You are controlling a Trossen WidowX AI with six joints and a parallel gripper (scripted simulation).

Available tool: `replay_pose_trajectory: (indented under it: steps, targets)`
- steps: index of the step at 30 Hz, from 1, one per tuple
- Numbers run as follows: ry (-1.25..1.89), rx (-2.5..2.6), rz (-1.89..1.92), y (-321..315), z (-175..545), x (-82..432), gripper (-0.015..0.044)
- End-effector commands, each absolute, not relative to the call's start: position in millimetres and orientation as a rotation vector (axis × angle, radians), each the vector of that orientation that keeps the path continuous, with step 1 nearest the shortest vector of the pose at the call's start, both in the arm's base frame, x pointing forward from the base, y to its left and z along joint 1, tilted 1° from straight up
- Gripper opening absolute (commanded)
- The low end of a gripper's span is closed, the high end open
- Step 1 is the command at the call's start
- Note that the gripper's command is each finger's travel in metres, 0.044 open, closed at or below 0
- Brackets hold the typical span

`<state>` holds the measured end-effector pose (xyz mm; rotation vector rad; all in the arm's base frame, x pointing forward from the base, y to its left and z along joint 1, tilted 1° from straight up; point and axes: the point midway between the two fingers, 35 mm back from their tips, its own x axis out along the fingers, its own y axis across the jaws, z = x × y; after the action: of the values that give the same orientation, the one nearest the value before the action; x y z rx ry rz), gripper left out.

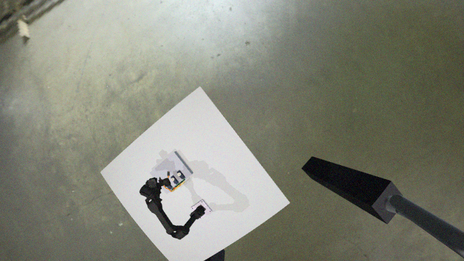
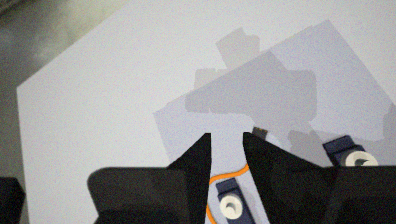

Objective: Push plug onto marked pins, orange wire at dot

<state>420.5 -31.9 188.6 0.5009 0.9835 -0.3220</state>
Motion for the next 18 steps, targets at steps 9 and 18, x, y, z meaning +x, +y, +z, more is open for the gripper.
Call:
replay_pose_trajectory:
  steps: [9,18]
  targets:
    - [1.302,0.639,-0.537,-41.6,136.9,419.1,0.0115]
    - [1.443,0.689,-0.656,-45.7,115.6,413.4,0.0115]
